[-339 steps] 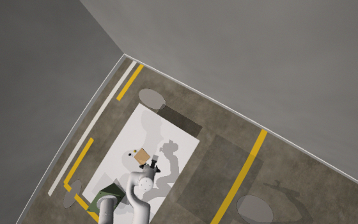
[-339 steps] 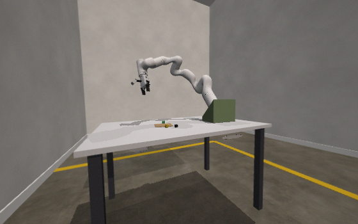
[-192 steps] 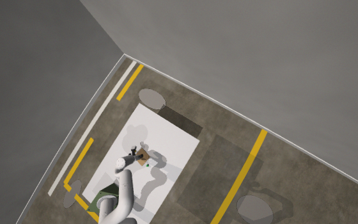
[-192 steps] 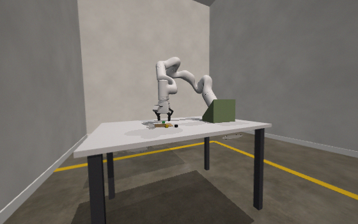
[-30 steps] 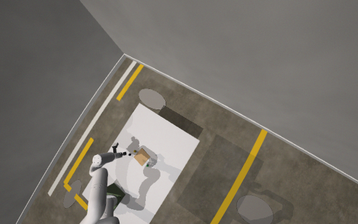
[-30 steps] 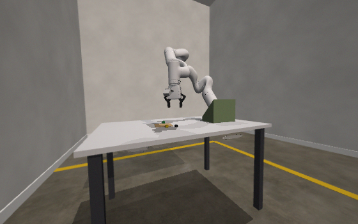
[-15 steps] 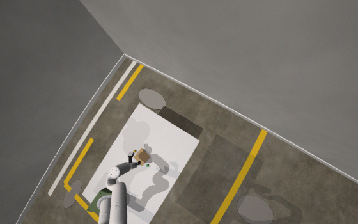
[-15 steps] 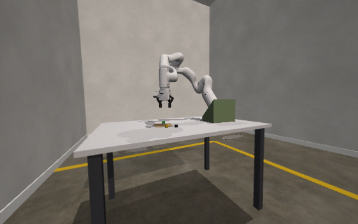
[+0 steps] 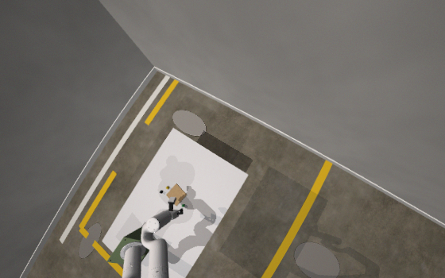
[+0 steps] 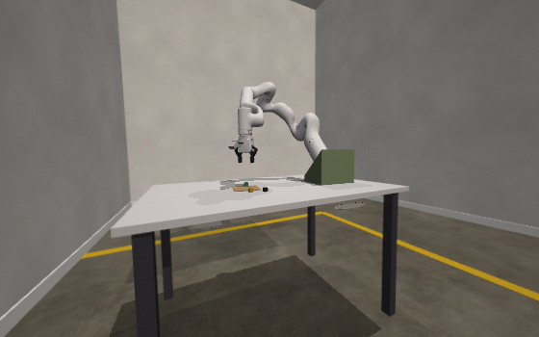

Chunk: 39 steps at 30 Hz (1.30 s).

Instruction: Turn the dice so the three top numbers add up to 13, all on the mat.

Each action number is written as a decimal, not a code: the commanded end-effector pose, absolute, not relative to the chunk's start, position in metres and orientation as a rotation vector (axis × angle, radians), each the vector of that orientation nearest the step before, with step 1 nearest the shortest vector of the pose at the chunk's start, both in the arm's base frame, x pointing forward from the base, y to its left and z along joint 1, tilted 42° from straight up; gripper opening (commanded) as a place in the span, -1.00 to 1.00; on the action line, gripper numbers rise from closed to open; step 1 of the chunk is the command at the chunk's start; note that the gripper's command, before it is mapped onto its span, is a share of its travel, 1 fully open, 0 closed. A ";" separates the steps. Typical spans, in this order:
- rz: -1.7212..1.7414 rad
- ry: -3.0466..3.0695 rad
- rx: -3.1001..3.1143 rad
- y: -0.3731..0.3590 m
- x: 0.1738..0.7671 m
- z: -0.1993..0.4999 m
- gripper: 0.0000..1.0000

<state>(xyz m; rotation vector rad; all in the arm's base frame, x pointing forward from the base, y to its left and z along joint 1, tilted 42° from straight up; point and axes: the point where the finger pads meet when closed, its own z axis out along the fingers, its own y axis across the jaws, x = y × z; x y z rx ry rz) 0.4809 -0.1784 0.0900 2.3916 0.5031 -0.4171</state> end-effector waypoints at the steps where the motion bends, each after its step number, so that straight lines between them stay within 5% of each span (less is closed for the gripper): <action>1: -0.414 0.502 2.392 -0.179 0.482 0.091 1.00; 39: -0.796 1.612 2.013 -0.199 0.479 0.068 1.00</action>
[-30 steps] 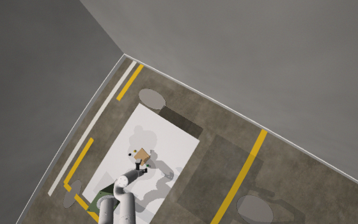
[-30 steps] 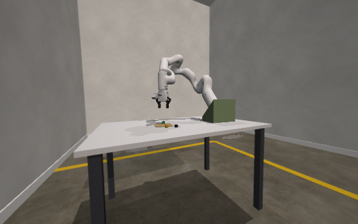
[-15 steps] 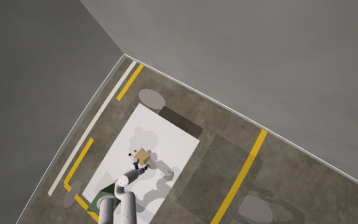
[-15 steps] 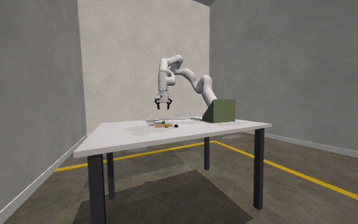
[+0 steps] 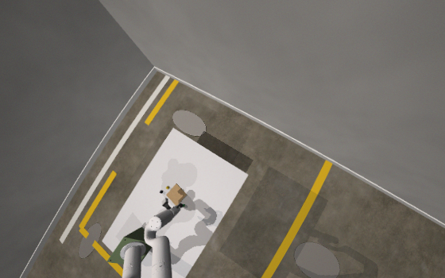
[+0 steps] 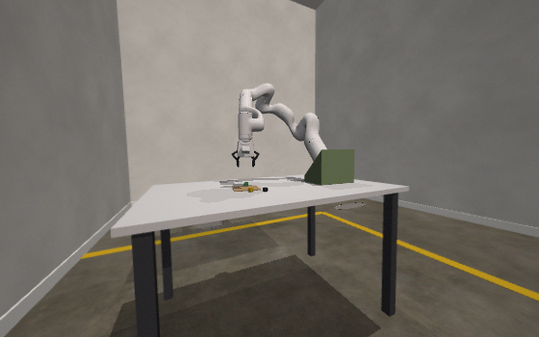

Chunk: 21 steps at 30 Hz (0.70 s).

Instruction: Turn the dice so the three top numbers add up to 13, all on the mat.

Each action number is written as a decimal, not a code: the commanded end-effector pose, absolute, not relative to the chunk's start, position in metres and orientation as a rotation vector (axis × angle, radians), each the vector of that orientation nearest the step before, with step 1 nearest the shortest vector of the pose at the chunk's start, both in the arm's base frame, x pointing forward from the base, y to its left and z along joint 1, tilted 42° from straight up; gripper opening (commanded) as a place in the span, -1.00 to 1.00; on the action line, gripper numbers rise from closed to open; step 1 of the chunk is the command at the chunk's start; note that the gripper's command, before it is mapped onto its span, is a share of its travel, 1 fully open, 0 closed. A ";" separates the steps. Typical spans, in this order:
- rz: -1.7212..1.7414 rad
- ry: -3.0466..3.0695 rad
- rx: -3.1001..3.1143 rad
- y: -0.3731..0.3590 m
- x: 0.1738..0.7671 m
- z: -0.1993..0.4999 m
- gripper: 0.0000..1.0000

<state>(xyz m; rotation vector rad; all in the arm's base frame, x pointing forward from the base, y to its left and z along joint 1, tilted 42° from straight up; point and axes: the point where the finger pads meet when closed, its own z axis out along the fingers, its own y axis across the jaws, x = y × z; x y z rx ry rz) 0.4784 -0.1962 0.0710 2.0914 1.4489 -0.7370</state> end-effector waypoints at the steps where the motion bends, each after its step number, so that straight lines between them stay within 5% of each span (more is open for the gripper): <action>1: -0.803 1.636 2.000 -0.199 0.478 0.068 1.00; 21: -0.991 2.264 1.512 -0.211 0.475 0.053 1.00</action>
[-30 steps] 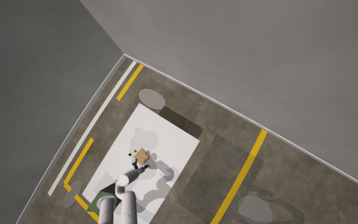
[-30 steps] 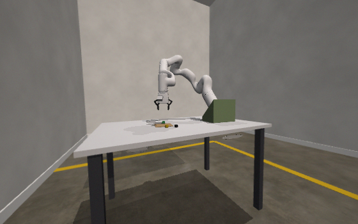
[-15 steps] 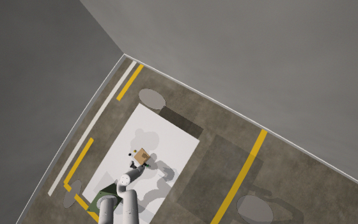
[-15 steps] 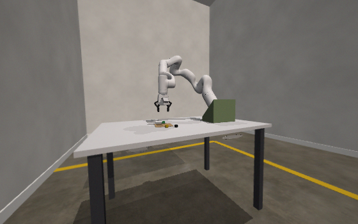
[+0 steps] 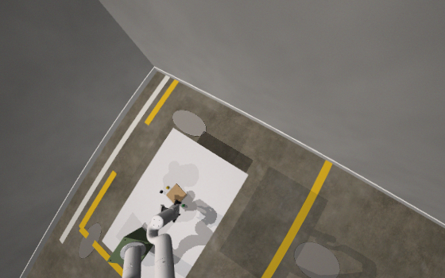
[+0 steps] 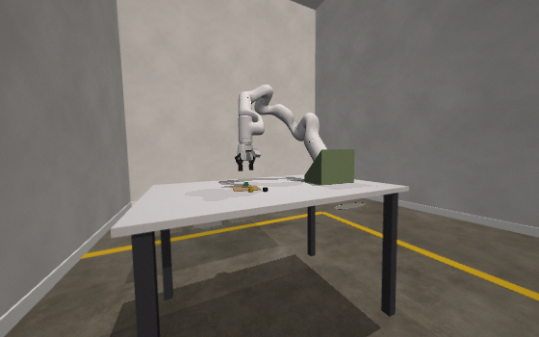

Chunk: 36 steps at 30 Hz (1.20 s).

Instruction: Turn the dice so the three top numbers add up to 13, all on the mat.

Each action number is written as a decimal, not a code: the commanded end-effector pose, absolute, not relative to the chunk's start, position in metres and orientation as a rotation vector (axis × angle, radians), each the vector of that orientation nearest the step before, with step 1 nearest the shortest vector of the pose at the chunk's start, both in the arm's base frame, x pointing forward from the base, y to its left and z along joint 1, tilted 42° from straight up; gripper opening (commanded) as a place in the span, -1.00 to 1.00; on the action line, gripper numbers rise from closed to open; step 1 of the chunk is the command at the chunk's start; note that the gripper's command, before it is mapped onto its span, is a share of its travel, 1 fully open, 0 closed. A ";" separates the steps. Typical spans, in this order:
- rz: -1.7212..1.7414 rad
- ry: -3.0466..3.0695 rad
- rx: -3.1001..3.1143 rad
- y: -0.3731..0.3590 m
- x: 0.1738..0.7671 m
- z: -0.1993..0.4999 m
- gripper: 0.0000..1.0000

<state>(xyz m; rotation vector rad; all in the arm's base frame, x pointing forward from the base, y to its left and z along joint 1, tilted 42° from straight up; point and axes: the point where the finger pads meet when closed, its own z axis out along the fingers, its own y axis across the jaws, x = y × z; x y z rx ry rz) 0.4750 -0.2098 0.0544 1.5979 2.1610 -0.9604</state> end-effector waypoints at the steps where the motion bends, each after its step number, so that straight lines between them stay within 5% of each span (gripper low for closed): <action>1: -0.994 2.276 1.501 -0.212 0.475 0.052 1.00; 4: -0.997 2.285 1.491 -0.212 0.475 0.052 1.00; 5: -0.997 2.285 1.491 -0.212 0.475 0.052 -0.28; 36: -0.997 2.285 1.491 -0.212 0.475 0.052 -0.28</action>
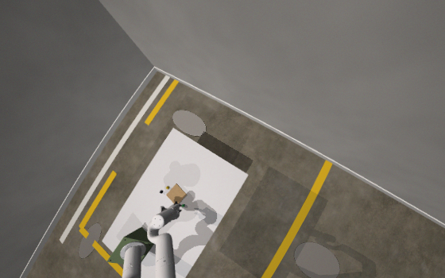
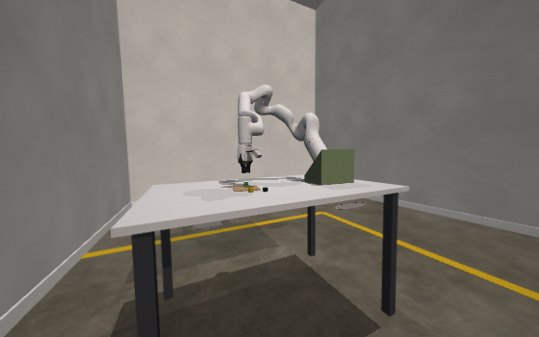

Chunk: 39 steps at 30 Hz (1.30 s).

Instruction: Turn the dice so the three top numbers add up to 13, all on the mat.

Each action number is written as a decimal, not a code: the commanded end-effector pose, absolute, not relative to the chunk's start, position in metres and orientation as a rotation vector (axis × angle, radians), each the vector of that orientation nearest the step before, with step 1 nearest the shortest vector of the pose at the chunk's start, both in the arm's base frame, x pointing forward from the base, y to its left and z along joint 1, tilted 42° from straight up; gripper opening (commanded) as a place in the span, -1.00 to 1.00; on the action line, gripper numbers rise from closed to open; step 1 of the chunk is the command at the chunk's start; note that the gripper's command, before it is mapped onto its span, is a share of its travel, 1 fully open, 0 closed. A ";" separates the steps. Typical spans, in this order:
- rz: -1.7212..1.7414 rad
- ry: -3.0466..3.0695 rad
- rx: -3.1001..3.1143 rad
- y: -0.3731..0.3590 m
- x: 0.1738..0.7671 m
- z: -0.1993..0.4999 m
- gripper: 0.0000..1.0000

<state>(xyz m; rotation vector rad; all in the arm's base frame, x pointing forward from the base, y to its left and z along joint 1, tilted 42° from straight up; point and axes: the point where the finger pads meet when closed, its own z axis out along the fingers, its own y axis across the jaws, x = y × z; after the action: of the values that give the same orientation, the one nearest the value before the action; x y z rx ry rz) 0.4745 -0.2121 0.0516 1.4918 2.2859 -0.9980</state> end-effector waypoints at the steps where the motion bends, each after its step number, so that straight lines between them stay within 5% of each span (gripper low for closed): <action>1: -0.997 2.285 1.491 -0.212 0.475 0.052 -0.28; 39: -0.997 2.286 1.491 -0.232 0.471 0.029 -0.28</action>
<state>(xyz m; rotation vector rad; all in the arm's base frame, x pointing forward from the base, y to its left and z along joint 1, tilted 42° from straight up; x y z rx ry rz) 0.4704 -0.2290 0.0327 1.4921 2.2865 -0.9983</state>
